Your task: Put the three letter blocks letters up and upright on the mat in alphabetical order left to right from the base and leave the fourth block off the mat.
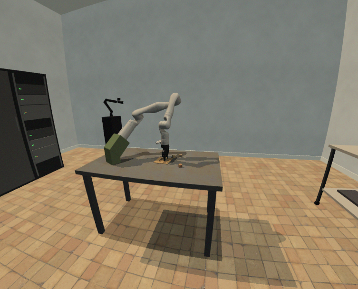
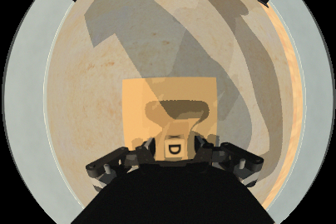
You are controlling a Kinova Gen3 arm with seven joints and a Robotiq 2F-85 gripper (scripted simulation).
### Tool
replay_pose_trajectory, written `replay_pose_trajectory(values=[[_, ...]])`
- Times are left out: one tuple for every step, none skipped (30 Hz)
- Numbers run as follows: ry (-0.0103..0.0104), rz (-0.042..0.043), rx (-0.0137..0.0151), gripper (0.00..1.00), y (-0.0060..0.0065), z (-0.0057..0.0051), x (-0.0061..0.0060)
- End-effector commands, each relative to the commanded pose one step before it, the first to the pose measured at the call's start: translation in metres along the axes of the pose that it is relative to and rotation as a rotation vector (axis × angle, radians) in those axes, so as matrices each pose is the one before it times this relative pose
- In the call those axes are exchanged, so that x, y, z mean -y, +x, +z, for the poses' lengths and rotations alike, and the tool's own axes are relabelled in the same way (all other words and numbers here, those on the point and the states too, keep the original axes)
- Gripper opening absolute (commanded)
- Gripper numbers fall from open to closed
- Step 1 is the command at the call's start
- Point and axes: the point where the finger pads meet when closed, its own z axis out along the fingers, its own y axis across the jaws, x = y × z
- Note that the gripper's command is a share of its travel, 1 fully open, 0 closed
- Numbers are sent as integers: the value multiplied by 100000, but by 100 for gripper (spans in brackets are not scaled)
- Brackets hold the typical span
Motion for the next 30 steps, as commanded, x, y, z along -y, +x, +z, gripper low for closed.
replay_pose_trajectory(values=[[77, 11, 136, 62, -49, -58, 34], [0, 0, 0, 62, 0, 0, 0], [0, 0, 0, 62, 0, 0, 0], [0, 0, 0, 41, 0, 0, 0], [0, 0, 0, 41, 0, 0, 0], [0, 0, 0, 41, 0, 0, 0], [0, 0, 0, 41, 0, 0, 0], [0, 0, 0, 41, 0, 0, 0], [0, 0, 0, 41, 0, 0, 0], [0, 0, 0, 41, 0, 0, 0], [0, 0, 0, 41, 0, 0, 0], [0, 0, 0, 41, 0, 0, 0], [0, 0, 0, 41, 0, 0, 0], [0, 0, 0, 41, 0, 0, 0], [0, 0, 0, 41, 0, 0, 0], [0, 0, 0, 41, 0, 0, 0], [0, 0, 0, 41, 0, 0, 0], [0, 0, 0, 41, 0, 0, 0], [0, 0, 0, 41, 0, 0, 0], [0, 0, 0, 41, 0, 0, 0], [0, 0, 0, 21, 0, 0, 0], [0, 0, 0, 21, 0, 0, 0], [0, 0, 0, 21, 0, 0, 0], [0, 0, 0, 21, 0, 0, 0], [0, 0, 0, 21, 0, 0, 0], [0, 0, 0, 21, 0, 0, 0], [0, 0, 0, 21, 0, 0, 0], [0, 0, 0, 21, 0, 0, 0], [0, 0, 0, 21, 0, 0, 0], [0, 0, 0, 21, 0, 0, 0]])
